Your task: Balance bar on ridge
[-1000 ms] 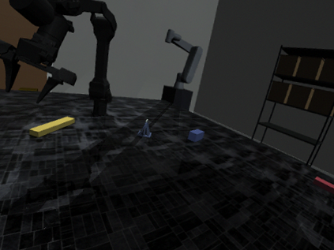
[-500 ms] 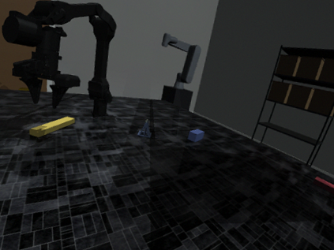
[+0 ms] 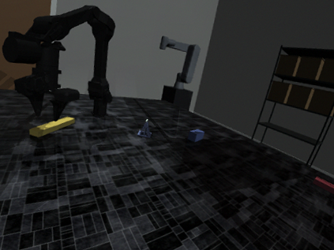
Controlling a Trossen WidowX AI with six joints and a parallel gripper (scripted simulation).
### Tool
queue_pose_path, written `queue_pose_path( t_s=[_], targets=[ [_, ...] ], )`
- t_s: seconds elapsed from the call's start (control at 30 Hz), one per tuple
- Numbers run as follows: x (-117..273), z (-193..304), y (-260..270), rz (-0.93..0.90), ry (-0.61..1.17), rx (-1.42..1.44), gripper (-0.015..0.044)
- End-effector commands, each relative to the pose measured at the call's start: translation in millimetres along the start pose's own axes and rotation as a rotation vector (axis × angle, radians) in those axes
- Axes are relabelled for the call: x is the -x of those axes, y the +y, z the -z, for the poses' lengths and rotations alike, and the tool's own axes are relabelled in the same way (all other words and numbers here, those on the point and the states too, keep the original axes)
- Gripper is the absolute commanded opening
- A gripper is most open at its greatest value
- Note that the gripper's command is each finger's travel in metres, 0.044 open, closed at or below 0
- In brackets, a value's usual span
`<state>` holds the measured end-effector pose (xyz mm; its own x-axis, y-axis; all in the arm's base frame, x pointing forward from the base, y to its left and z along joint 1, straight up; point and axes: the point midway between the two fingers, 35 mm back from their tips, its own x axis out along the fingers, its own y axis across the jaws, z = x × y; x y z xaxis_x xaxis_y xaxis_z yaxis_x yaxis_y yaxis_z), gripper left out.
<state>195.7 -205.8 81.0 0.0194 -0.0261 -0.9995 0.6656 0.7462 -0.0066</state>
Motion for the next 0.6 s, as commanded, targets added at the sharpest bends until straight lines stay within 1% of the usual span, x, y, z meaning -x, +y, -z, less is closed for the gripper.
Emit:
queue_pose_path(
  t_s=[0.0,0.57],
  targets=[
    [-7.8,1.8,0.6,-0.004,0.005,-0.006,0.0315],
    [-31.2,1.9,0.7,-0.004,0.005,-0.006,0.0315]
  ],
)
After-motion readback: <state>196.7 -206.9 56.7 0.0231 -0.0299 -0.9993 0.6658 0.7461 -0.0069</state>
